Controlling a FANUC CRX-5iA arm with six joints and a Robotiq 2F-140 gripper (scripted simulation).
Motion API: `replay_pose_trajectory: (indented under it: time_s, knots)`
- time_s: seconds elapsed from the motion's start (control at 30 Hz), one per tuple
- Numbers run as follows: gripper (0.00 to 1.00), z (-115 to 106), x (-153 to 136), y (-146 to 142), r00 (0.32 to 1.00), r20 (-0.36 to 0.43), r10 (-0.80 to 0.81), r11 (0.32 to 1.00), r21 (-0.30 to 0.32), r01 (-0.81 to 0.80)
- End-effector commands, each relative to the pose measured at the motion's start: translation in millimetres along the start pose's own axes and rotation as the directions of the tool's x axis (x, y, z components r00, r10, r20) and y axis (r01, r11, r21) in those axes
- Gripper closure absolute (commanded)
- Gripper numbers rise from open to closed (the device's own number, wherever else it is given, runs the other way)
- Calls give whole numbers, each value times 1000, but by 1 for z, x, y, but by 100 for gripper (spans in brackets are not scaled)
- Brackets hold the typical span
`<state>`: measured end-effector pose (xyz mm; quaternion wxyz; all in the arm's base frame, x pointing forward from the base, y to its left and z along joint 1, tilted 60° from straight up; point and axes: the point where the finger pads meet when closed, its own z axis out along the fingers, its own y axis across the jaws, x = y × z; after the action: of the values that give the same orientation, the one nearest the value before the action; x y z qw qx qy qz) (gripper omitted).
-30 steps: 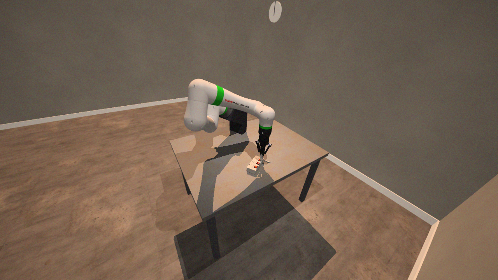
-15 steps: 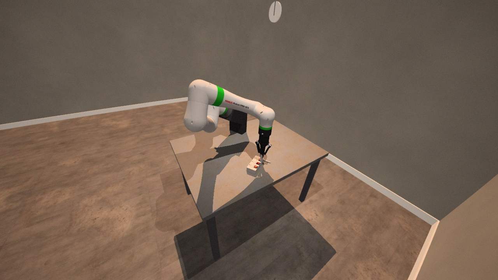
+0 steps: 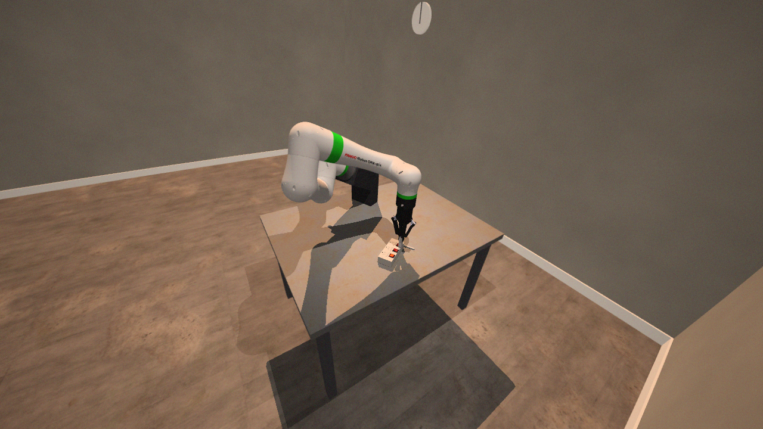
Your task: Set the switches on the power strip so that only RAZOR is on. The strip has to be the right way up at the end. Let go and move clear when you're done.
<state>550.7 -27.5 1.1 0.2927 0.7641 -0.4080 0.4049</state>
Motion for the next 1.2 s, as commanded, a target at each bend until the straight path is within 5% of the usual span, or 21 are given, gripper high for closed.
replay_pose_trajectory:
  time_s: [0.0, 1.17]
  knots:
    - [100, 0, 0, 0, 1000, 0, 0, 1000, -1, 0]
    - [100, -39, 0, 0, 1000, 0, 0, 1000, -1, 0]
